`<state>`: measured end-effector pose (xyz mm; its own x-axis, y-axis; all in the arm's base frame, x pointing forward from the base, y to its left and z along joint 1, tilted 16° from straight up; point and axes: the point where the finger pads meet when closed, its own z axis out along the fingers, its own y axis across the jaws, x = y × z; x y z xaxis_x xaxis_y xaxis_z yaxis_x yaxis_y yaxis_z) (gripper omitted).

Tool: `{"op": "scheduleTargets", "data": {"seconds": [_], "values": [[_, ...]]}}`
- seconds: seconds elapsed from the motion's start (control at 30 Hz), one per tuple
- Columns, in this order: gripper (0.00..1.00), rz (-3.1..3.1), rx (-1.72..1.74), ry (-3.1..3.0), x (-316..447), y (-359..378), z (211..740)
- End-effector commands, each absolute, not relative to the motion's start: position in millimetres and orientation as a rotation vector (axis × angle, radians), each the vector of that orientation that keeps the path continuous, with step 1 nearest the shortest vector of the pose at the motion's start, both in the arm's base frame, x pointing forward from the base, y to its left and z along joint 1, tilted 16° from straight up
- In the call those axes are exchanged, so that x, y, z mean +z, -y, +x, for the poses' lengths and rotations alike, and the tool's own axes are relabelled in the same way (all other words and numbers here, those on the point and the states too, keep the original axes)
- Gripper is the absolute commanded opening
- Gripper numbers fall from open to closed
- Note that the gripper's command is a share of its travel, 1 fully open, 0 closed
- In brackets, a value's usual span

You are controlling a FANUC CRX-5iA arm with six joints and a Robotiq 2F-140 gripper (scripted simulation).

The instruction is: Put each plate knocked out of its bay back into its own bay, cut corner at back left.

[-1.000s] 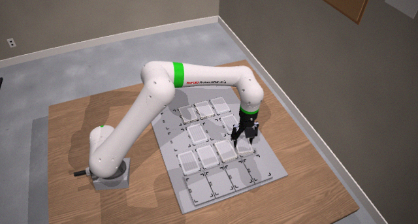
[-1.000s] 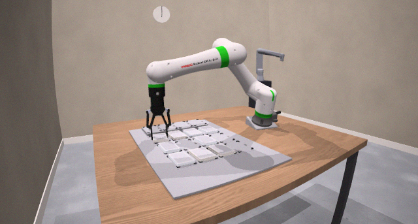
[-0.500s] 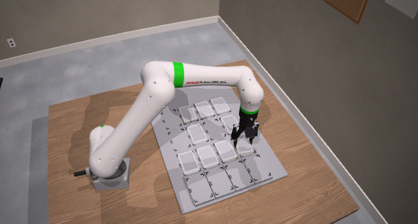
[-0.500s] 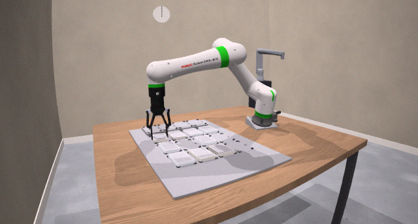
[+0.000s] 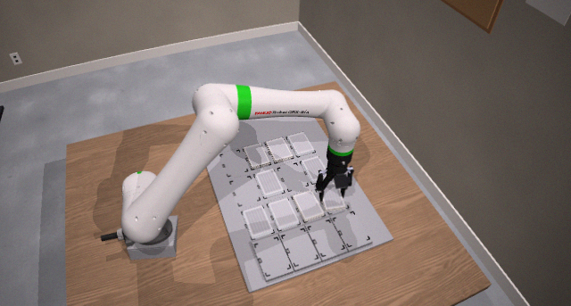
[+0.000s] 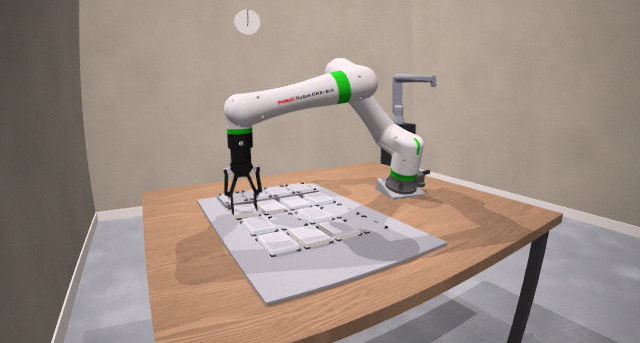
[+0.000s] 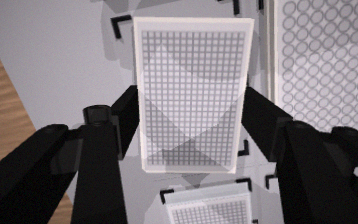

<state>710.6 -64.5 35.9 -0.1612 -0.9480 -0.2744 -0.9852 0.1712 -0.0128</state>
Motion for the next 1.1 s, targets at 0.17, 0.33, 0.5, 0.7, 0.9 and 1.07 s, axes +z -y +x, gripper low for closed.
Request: {"op": "scheduleTargets", "data": {"seconds": [0.17,0.33,0.5,0.7,0.9,1.07], "values": [[0.10,-1.875,0.245,-2.225,37.3,65.1,711.2],[0.10,-1.875,0.245,-2.225,37.3,65.1,711.2],[0.10,-1.875,0.245,-2.225,37.7,65.2,711.2],[0.10,-1.875,0.245,-2.225,39.6,65.8,711.0],[0.10,-1.875,0.244,-2.225,40.9,66.1,711.0],[0.10,-1.875,0.244,-2.225,42.5,66.6,710.9]]}}
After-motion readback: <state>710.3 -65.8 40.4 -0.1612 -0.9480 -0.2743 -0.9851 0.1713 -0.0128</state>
